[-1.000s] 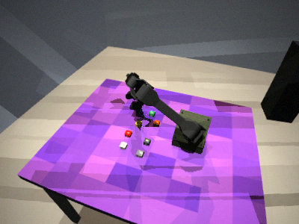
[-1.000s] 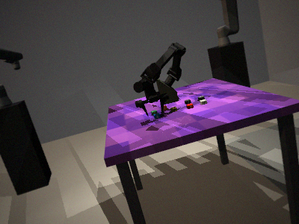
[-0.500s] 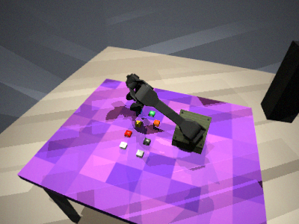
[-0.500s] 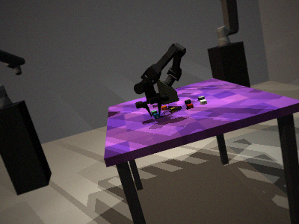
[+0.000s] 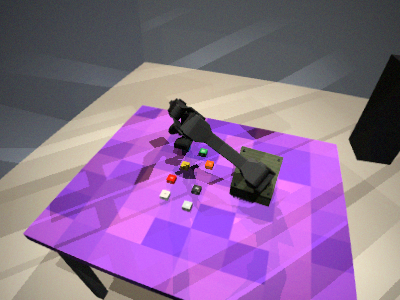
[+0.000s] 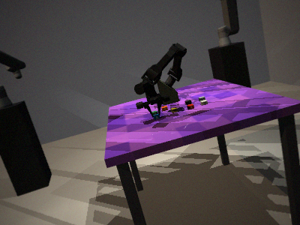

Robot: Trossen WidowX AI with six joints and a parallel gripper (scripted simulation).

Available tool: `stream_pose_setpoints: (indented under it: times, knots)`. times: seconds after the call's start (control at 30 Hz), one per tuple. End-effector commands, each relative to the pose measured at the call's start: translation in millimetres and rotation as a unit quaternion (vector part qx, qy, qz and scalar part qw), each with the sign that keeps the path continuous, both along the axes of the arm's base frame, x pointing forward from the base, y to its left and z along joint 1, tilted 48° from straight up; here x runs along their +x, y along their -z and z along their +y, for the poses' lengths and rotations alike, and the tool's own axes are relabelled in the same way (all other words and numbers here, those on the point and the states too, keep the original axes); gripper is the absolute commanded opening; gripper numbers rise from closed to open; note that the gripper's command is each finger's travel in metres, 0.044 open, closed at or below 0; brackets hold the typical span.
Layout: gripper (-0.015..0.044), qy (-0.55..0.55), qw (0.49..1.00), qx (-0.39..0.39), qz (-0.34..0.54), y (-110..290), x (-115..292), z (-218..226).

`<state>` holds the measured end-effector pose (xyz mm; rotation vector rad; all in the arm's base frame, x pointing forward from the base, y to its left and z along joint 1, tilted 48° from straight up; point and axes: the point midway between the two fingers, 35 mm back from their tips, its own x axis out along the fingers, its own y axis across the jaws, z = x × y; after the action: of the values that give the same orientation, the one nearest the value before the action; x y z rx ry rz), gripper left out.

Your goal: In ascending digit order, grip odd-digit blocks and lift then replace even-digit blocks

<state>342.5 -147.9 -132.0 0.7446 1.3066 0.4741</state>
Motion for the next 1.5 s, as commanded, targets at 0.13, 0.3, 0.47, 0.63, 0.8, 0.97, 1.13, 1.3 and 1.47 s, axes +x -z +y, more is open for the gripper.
stream_pose_setpoints:
  times: [0.13,0.3,0.47,0.63,0.8,0.97,1.13,1.3,1.47]
  knots:
    - [0.012,0.001,1.0,0.002,0.0,0.3,0.5,1.2]
    - [0.012,0.001,1.0,0.002,0.0,0.3,0.5,1.2]
    - [0.012,0.001,1.0,0.002,0.0,0.3,0.5,1.2]
    - [0.012,0.0,1.0,0.0,0.0,-0.3,0.5,-0.1]
    - [0.012,0.001,1.0,0.0,0.0,-5.8,-1.3,-5.9]
    - [0.012,0.001,1.0,0.002,0.0,-9.9,-2.8,-9.5]
    - [0.012,0.001,1.0,0.002,0.0,-9.9,-2.8,-9.5]
    - [0.012,0.001,1.0,0.002,0.0,-9.9,-2.8,-9.5]
    - [0.012,0.001,1.0,0.002,0.0,-8.0,-2.2,-7.6]
